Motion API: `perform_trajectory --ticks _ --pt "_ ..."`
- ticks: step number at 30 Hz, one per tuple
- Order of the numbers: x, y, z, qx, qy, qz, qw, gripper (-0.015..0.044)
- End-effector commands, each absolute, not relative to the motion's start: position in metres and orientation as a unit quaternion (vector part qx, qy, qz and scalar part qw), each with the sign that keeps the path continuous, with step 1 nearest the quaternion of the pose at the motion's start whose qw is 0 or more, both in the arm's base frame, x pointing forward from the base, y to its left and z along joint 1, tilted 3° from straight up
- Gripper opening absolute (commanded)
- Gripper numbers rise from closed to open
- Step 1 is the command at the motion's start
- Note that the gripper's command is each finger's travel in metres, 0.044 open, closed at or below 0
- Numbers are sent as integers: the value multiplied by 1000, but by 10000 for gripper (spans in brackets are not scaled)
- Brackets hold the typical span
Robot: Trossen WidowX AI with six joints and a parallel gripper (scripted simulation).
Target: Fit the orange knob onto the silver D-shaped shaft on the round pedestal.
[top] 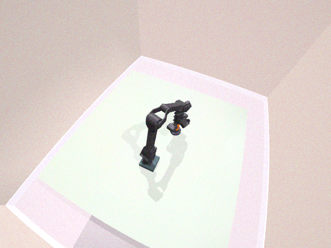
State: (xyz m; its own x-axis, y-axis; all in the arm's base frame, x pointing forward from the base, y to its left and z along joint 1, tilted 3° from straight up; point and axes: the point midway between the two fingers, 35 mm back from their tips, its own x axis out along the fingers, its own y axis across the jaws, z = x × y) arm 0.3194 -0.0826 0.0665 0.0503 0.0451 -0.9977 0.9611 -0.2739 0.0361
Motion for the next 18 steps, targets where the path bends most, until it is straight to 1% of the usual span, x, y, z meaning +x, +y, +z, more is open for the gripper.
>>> perform_trajectory --ticks 1,9,18 --pt "319 -83 67 588 428 -540 424 236" --pt "319 -83 67 588 428 -540 424 440" --pt "320 -83 76 588 428 -540 424 440"
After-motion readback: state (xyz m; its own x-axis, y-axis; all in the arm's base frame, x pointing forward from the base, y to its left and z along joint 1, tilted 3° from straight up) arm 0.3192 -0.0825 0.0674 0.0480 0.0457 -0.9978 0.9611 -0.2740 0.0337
